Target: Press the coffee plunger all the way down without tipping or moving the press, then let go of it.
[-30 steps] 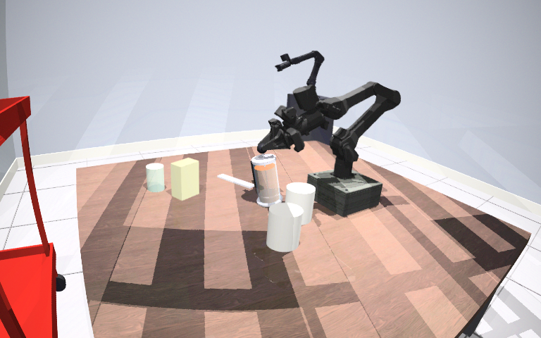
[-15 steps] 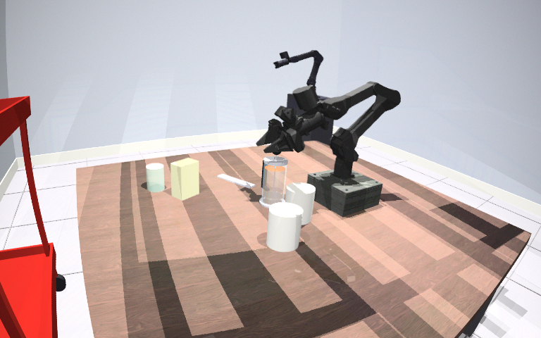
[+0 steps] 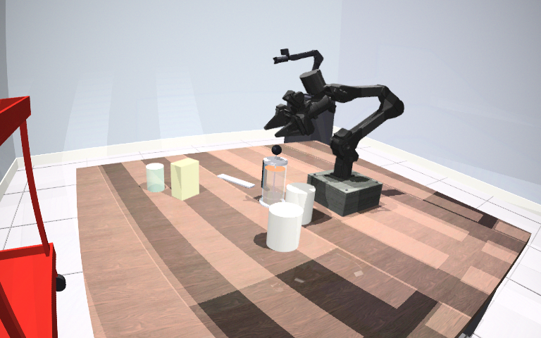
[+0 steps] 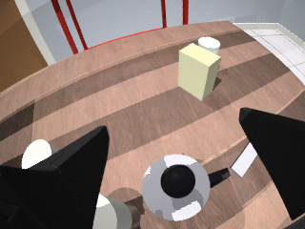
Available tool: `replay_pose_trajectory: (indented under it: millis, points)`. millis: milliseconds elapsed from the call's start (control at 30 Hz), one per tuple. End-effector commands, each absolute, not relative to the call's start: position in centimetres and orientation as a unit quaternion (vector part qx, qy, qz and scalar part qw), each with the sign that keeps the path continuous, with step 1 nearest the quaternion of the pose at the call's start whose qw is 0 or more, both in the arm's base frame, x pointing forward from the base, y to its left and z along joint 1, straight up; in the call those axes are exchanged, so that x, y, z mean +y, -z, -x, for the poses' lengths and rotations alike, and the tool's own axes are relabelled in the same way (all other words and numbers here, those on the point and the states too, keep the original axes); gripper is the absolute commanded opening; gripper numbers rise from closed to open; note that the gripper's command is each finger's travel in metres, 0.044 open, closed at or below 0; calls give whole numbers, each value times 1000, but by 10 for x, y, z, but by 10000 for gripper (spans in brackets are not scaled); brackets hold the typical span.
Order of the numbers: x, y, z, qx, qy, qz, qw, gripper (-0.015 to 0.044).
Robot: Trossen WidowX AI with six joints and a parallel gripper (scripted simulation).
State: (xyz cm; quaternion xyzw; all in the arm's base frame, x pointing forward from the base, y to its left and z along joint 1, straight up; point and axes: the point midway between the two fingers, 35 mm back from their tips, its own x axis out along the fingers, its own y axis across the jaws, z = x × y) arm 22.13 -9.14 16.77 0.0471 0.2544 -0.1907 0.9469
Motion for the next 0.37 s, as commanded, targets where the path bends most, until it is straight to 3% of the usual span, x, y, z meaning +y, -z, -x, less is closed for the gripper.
replay_pose_trajectory:
  millis: [0,333]
  points:
    - [-83,-196,-203,249,191,-46,948,440]
    - [-83,-195,-203,249,191,-46,948,440]
